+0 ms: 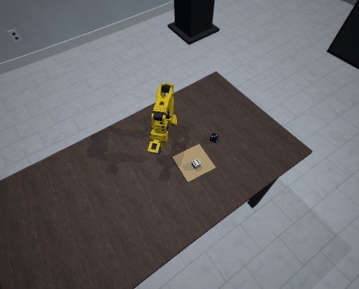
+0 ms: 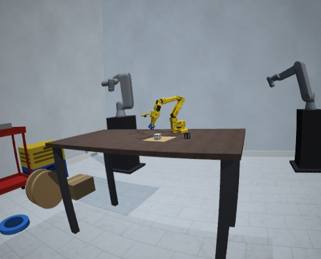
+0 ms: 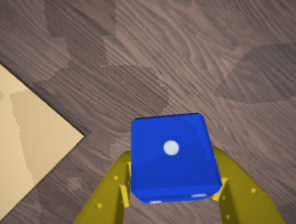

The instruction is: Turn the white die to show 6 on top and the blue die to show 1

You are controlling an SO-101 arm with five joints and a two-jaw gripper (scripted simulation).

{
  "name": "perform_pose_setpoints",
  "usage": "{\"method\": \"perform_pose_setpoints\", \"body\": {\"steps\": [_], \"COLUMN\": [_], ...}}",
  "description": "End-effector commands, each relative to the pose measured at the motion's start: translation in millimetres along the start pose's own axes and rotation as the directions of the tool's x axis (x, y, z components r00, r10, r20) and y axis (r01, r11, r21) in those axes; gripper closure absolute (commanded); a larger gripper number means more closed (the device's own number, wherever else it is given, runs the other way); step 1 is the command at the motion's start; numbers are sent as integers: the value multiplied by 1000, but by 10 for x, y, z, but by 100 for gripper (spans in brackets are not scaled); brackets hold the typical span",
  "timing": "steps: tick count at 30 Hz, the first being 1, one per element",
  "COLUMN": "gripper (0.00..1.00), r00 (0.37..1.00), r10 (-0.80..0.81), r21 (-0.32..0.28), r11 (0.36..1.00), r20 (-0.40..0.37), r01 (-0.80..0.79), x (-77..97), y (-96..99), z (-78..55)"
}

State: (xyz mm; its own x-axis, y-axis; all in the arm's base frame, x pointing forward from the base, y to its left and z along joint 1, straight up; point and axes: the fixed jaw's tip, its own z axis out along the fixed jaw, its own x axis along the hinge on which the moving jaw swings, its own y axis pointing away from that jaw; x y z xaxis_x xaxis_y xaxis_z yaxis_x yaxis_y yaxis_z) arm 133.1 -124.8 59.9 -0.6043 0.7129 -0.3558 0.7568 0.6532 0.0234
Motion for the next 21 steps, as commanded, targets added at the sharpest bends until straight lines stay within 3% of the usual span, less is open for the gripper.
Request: {"method": "perform_pose_setpoints", "body": {"steps": [1, 10, 19, 21], "gripper": [100, 100, 100, 100], "r00": [998, 996, 965, 965], "r10": [-7, -8, -13, -13], "r21": [-5, -6, -12, -12], "r11": [1000, 1000, 1000, 1000], "r20": [70, 93, 263, 263], "r01": [8, 9, 17, 17], "x": [-85, -100, -207, -207], "y": [7, 7, 7, 7], "z": [-47, -38, 12, 12]}}
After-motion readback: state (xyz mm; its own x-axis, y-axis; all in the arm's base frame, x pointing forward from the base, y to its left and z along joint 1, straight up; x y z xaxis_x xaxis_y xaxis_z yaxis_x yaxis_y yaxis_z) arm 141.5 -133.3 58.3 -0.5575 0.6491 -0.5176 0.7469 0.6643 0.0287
